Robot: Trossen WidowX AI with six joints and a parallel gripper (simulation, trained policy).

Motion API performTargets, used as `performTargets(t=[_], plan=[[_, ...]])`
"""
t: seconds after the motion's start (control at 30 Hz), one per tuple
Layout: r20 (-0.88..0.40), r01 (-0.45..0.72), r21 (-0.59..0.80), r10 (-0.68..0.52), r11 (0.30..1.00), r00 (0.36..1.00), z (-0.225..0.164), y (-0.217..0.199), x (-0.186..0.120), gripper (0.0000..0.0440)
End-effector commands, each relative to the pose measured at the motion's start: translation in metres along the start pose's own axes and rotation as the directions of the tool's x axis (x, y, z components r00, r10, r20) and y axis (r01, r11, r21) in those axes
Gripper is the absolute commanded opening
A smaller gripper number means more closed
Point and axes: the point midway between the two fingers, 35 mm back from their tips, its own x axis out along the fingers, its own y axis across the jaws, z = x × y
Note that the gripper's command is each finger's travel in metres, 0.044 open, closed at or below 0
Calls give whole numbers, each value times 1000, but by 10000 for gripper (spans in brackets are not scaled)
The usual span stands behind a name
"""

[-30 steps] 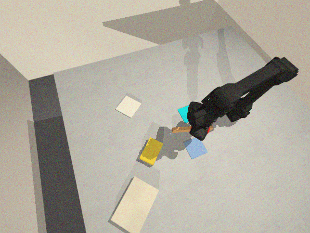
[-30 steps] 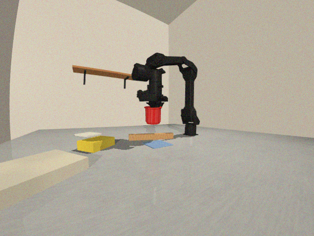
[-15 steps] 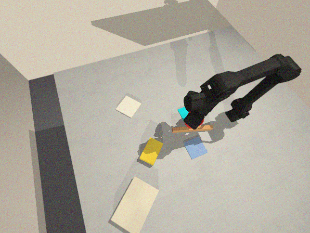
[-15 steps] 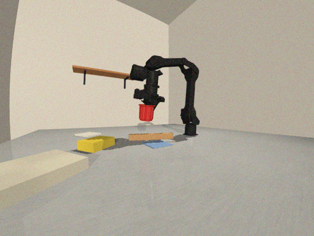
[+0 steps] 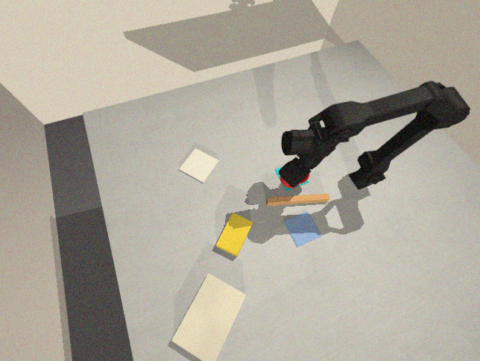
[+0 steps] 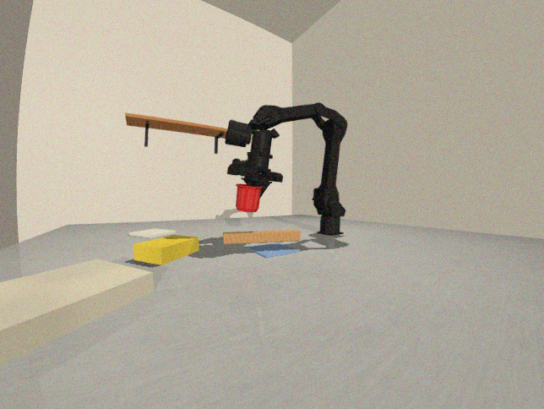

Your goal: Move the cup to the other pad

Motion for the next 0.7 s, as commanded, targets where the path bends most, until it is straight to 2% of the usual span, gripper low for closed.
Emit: performTargets(t=[0.0,0.67], plan=[[12,-3,19,3,1000,1000,5,-6,4,0],[28,-2,112,-1,994,1000,13,-33,46,0]])
